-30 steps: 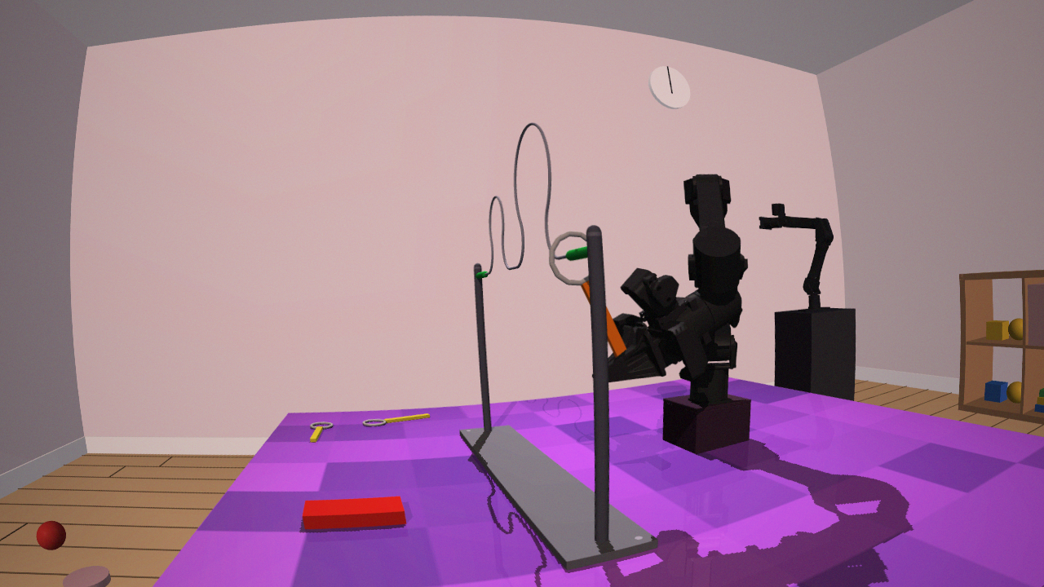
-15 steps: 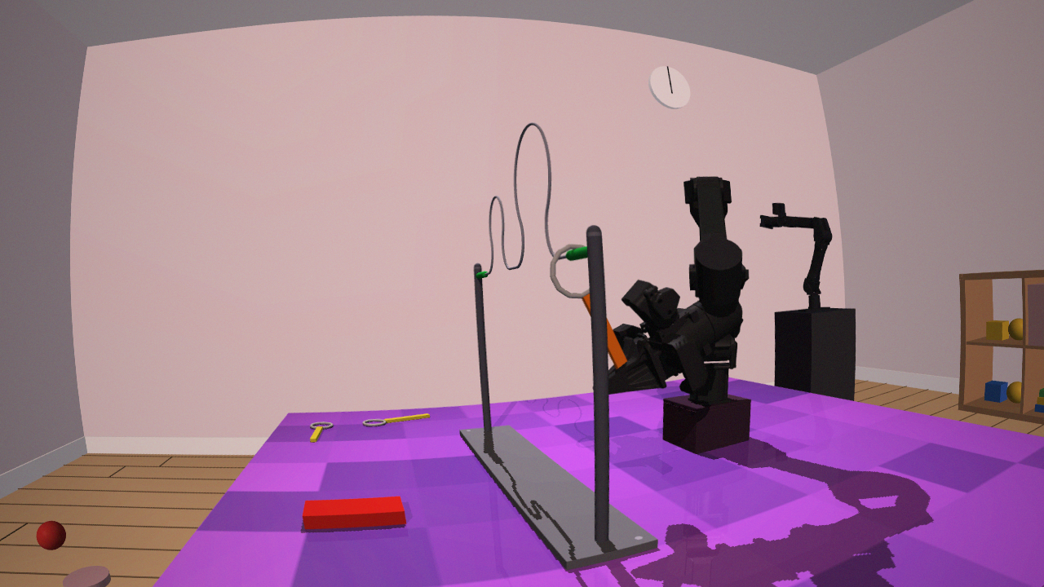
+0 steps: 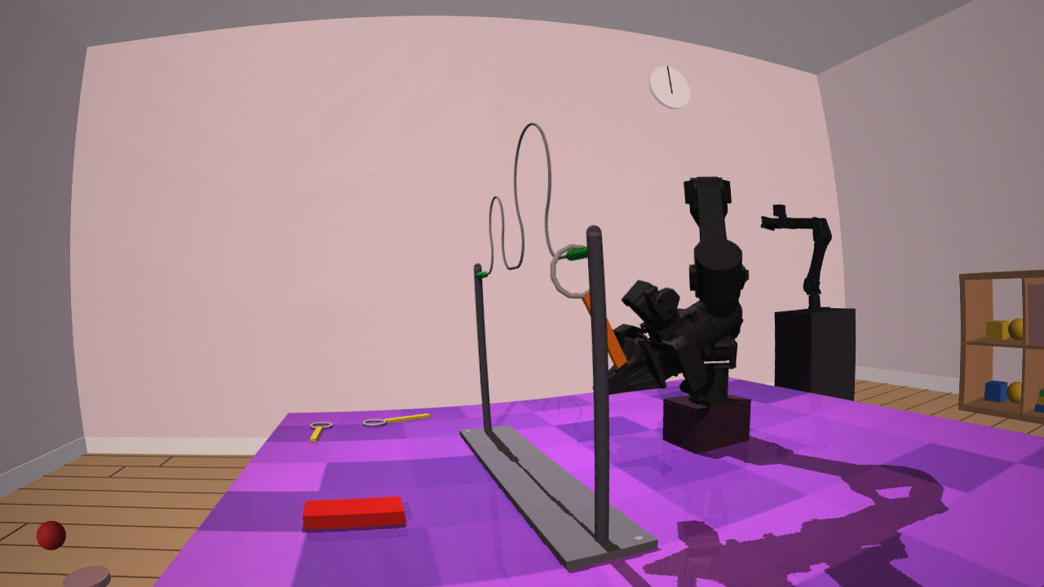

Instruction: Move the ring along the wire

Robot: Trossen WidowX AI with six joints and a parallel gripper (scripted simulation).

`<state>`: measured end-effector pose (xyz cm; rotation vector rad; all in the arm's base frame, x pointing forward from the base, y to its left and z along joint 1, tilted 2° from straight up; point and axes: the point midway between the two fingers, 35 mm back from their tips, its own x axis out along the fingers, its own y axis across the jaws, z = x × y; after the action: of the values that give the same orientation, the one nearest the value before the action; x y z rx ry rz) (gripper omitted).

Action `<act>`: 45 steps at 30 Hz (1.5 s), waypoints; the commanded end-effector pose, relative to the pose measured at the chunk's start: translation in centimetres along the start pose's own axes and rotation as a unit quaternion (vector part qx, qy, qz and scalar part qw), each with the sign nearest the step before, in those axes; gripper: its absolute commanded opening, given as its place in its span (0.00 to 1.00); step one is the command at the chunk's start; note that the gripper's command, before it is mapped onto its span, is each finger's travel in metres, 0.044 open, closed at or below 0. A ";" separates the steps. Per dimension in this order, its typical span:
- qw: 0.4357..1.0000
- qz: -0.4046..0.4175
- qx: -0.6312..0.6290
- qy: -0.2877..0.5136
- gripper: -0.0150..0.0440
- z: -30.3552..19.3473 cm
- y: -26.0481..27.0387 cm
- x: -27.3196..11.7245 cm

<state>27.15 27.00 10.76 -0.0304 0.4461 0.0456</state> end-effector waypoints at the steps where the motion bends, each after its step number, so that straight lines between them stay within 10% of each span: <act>1: 1.000 0.000 0.000 0.000 0.18 0.0 0.0 0.0; 9: 1.000 0.000 0.000 0.000 0.53 0.0 0.0 -0.2; 45: 1.000 -0.001 0.001 0.001 0.53 -0.1 0.0 -5.0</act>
<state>22.62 26.85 12.79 -0.0287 0.4504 0.0460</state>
